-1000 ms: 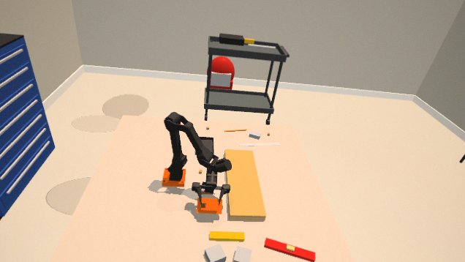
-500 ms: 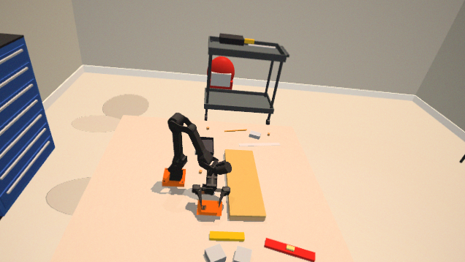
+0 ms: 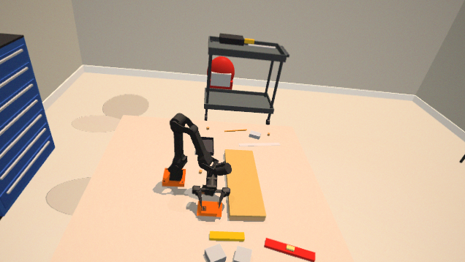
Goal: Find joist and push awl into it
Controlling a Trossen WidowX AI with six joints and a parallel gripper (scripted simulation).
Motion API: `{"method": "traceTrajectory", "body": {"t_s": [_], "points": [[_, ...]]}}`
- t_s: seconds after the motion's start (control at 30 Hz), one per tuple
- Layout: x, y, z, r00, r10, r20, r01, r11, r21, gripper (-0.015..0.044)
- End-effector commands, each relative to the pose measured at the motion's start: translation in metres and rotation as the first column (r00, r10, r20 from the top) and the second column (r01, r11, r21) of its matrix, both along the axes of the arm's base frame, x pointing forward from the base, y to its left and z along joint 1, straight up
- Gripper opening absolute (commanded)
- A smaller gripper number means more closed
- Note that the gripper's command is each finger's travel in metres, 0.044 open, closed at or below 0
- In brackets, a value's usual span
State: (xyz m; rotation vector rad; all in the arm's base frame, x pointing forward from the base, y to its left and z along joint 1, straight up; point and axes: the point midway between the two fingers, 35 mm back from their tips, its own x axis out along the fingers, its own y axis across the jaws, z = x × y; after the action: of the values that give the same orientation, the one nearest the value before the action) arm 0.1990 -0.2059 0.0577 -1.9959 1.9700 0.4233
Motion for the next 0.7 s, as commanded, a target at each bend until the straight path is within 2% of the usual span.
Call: {"method": "traceTrajectory", "body": {"t_s": [0.0, 0.1, 0.67], "points": [[-0.0001, 0.0012, -0.0019, 1.0, -0.001, 0.0, 0.001, 1.0, 0.0, 0.0315], [0.0001, 0.0025, -0.003, 1.0, -0.001, 0.0, 0.001, 1.0, 0.001, 0.038], [0.0005, 0.0052, -0.0045, 1.0, -0.001, 0.0, 0.001, 1.0, 0.002, 0.038]]}}
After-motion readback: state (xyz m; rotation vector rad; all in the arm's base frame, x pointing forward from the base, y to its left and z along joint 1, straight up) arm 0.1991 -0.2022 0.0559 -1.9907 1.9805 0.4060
